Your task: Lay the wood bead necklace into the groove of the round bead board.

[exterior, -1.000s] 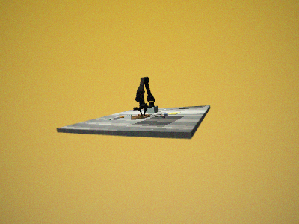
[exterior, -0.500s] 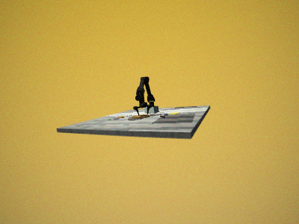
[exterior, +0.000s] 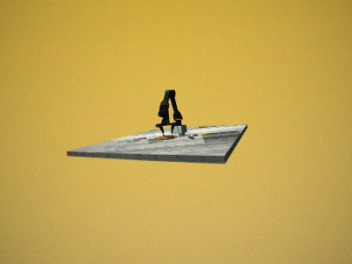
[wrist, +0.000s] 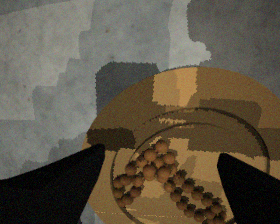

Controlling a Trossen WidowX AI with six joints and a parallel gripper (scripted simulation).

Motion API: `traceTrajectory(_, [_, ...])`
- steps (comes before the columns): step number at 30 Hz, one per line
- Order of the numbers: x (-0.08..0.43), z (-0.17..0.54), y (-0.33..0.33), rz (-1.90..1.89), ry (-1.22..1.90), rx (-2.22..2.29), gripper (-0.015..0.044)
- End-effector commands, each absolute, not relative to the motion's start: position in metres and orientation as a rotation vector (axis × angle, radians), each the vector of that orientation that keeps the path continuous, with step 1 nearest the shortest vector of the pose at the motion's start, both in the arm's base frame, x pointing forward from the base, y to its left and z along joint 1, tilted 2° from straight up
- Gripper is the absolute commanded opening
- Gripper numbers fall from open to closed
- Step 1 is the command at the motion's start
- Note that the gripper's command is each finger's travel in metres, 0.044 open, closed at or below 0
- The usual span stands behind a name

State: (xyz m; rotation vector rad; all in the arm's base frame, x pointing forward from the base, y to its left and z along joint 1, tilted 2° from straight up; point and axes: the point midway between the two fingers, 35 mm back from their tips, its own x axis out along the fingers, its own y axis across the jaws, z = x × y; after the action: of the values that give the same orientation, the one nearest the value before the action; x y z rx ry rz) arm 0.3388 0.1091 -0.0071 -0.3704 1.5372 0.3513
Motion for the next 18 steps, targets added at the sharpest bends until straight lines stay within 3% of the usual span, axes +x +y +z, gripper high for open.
traceTrajectory(1, [0.329,-0.002,0.089,-0.079,1.575,0.054,0.0177])
traceTrajectory(4, [0.324,0.001,0.079,-0.334,1.55,0.308,0.012])
traceTrajectory(10, [0.315,0.007,0.061,-0.775,1.432,0.744,0.012])
traceTrajectory(18, [0.312,0.009,0.055,-0.962,1.351,0.93,0.012])
